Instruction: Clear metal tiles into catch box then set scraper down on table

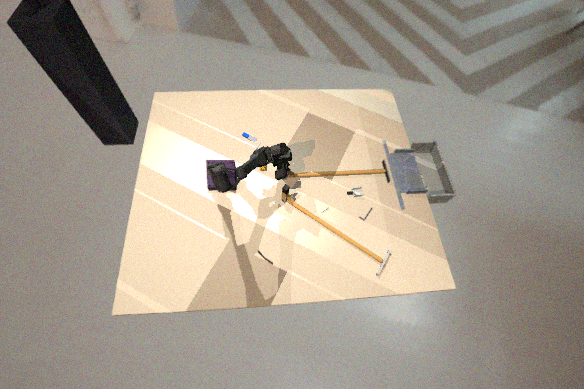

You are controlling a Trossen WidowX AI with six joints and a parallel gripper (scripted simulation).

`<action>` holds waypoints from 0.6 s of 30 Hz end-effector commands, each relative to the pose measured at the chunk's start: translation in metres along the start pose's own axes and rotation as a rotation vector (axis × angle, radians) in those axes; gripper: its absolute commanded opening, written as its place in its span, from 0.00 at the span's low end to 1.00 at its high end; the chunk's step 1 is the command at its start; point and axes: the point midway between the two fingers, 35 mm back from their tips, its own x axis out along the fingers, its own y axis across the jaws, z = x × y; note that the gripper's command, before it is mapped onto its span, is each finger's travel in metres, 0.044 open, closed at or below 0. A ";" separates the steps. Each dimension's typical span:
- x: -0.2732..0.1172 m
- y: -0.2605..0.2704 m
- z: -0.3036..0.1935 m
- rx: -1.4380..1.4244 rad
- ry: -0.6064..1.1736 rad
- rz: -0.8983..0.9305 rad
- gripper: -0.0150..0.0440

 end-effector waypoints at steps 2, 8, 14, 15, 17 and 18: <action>-0.001 0.000 0.001 0.009 -0.007 -0.005 0.25; 0.000 0.000 0.000 0.001 -0.001 -0.001 0.39; 0.000 0.000 0.000 0.001 -0.001 -0.001 0.65; 0.000 0.000 0.000 0.001 -0.001 -0.001 0.70; 0.000 0.000 0.000 0.001 -0.001 -0.001 0.79; 0.000 0.000 0.000 0.001 -0.001 -0.001 0.83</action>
